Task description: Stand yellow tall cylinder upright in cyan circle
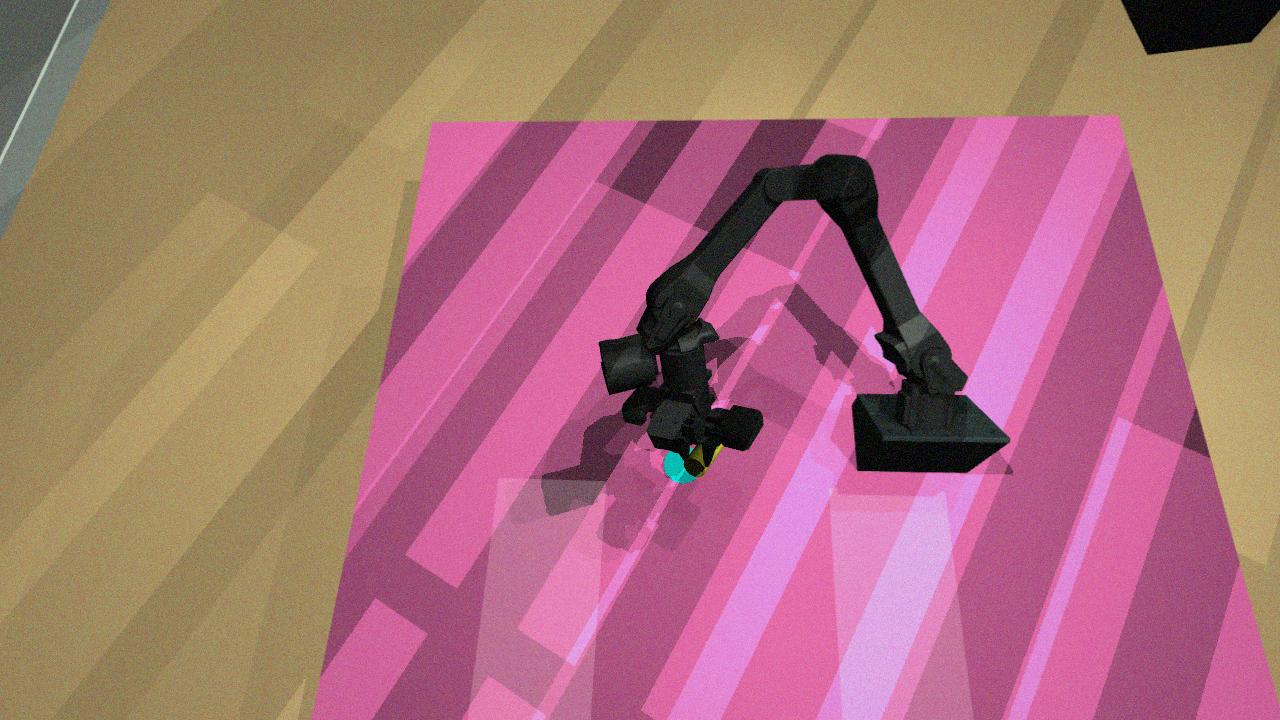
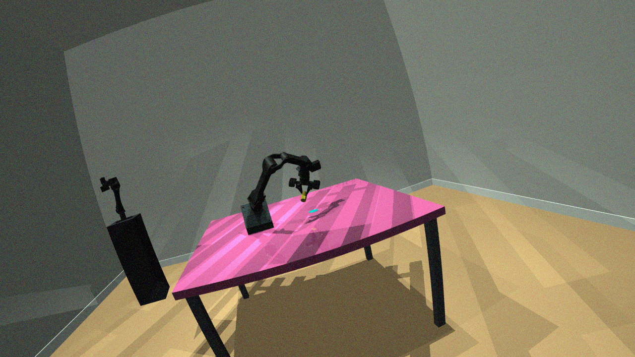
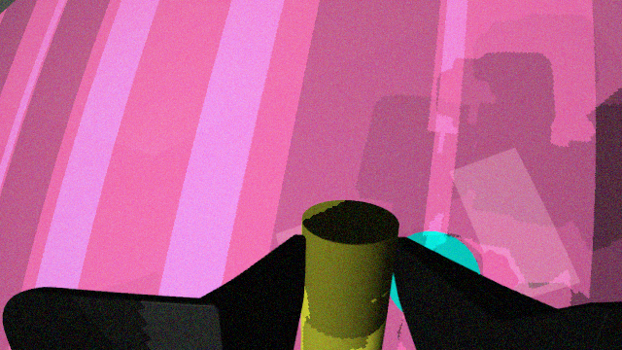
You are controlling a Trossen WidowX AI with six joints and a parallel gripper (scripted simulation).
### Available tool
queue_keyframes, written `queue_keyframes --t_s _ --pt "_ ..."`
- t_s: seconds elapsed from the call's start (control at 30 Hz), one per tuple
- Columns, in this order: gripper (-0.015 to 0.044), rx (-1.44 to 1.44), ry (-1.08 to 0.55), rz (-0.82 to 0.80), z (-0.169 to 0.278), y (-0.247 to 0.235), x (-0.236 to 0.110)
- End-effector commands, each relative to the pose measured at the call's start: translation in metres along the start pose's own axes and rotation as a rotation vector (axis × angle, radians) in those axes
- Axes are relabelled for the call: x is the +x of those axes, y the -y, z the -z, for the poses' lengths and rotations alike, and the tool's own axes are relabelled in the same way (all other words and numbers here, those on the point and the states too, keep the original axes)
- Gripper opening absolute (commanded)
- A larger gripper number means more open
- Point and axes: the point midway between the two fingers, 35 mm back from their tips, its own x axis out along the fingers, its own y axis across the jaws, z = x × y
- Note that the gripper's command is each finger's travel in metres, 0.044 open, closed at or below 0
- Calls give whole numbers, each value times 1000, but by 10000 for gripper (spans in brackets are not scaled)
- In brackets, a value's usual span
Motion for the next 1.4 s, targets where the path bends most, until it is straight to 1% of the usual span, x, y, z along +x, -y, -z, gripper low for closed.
queue_keyframes --t_s 0.0,1.37 --pt "105 -8 27 -12 1 -2 1" --pt "105 -47 326 -49 2 0 1"
